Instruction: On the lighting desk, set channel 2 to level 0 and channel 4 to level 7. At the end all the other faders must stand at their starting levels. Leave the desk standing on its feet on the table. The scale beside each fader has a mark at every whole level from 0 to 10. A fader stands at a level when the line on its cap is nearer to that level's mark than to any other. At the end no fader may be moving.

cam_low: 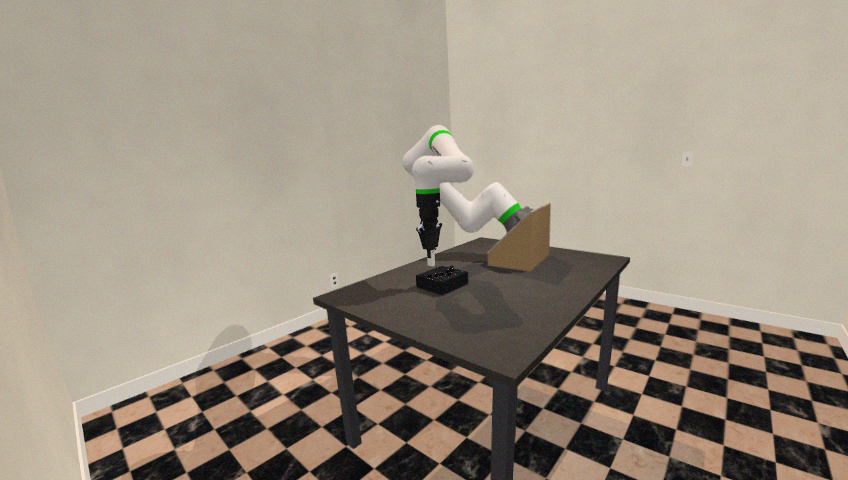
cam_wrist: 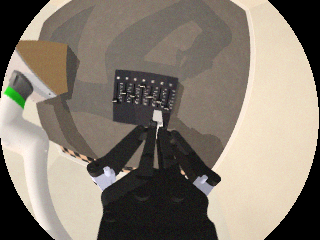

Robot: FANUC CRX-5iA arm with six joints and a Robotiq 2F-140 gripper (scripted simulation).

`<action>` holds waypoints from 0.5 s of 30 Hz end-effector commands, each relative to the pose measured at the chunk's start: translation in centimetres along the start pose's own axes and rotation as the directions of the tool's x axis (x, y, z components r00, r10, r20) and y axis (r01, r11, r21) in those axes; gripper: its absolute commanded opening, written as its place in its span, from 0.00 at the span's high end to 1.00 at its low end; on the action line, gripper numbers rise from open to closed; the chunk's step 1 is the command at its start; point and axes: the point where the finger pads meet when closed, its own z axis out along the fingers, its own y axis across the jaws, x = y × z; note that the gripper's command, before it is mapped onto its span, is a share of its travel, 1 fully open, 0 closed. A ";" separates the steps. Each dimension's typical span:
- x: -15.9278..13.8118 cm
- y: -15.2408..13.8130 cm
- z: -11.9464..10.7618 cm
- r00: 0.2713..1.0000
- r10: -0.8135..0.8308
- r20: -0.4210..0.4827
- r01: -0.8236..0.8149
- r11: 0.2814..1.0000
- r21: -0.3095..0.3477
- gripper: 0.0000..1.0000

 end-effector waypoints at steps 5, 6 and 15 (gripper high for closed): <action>0.0 0.0 0.1 1.000 0.000 0.000 0.000 1.000 0.000 1.00; 0.0 0.0 0.2 1.000 0.000 0.000 0.000 1.000 0.000 1.00; 0.0 0.0 0.5 1.000 0.000 0.000 0.000 1.000 0.000 1.00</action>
